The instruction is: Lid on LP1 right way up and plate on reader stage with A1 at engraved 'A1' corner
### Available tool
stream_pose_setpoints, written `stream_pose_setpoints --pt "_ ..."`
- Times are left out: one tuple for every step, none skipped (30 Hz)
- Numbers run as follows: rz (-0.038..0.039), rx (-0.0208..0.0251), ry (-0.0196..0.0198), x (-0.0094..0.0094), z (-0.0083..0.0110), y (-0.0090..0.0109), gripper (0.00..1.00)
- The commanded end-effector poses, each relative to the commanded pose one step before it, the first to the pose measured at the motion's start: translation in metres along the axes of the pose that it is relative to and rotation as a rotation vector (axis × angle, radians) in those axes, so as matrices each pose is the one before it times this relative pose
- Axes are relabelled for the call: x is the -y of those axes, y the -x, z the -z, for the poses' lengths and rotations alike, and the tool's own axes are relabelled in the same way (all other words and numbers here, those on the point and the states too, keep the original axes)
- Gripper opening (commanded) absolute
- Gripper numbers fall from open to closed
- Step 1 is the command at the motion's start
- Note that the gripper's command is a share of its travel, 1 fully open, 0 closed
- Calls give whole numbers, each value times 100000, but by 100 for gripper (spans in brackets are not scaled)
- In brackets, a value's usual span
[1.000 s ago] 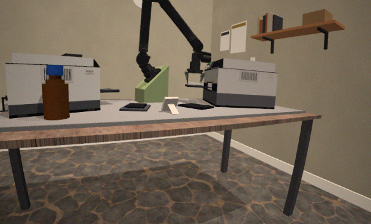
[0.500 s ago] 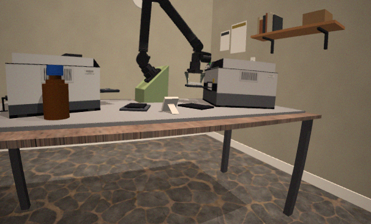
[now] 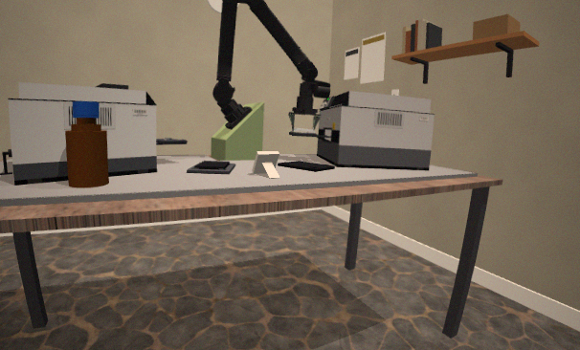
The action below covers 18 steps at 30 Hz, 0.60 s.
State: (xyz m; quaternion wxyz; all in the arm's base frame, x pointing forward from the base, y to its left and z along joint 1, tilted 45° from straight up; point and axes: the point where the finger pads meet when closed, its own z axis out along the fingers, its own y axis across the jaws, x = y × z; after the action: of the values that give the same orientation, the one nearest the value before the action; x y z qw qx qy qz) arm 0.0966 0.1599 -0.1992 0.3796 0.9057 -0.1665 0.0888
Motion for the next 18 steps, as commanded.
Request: stream_pose_setpoints --pt "3110 -833 3985 -922 -2097 -578 86" --pt "44 -34 169 -44 -28 -14 86" --pt "58 -31 151 -45 -33 -13 86" --pt "58 -12 153 -45 -33 -9 86" --pt "58 -31 151 -45 -33 -13 86" --pt "52 -25 110 -35 -48 -13 86" --pt "47 -26 110 -34 -33 -11 86" --pt "47 -26 110 -34 -33 -11 86" --pt "67 -68 94 -33 -28 -2 86" --pt "69 -53 81 -24 -25 -6 86" --pt "86 -59 140 -39 -25 -7 86" --pt "27 -23 102 -85 -85 -10 86" --pt "0 0 0 0 0 0 86" --pt "0 0 0 0 0 0 86" --pt "53 -9 133 -29 -23 -10 86" --pt "48 -26 112 -35 -33 -11 86" --pt "48 -26 112 -35 -33 -11 86" --pt "29 -26 112 -35 -33 -11 86"
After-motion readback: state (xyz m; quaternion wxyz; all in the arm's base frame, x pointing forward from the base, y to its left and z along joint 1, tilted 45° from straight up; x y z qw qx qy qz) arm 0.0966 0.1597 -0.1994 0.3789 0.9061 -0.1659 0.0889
